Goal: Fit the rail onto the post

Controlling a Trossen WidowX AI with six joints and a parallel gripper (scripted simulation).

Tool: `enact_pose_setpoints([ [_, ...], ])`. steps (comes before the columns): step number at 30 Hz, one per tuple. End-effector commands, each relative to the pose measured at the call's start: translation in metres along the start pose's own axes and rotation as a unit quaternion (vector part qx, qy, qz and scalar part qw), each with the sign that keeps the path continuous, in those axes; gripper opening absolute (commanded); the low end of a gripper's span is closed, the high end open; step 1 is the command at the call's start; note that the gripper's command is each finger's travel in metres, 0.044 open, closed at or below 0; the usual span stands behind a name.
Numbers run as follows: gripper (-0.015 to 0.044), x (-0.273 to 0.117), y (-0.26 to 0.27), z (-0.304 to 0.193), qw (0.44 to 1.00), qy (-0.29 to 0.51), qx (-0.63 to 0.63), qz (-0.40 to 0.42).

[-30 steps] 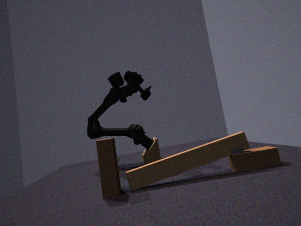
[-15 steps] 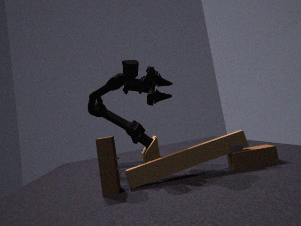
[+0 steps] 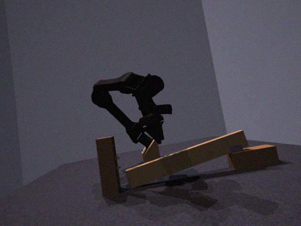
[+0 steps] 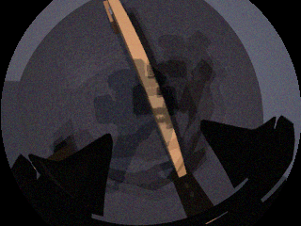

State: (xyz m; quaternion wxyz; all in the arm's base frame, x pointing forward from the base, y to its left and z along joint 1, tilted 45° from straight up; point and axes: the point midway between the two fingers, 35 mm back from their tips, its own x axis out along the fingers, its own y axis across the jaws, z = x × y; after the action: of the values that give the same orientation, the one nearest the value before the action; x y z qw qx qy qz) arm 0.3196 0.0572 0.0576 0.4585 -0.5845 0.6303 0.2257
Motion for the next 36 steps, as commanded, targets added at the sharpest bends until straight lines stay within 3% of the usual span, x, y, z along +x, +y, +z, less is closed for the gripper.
enact_pose_setpoints([
  [1, 0.0440, 0.027, -0.021, -0.031, 0.985, 0.116, -0.129, 0.013],
  [36, 0.0440, 0.069, -0.025, -0.034, 0.985, 0.116, -0.129, 0.013],
])
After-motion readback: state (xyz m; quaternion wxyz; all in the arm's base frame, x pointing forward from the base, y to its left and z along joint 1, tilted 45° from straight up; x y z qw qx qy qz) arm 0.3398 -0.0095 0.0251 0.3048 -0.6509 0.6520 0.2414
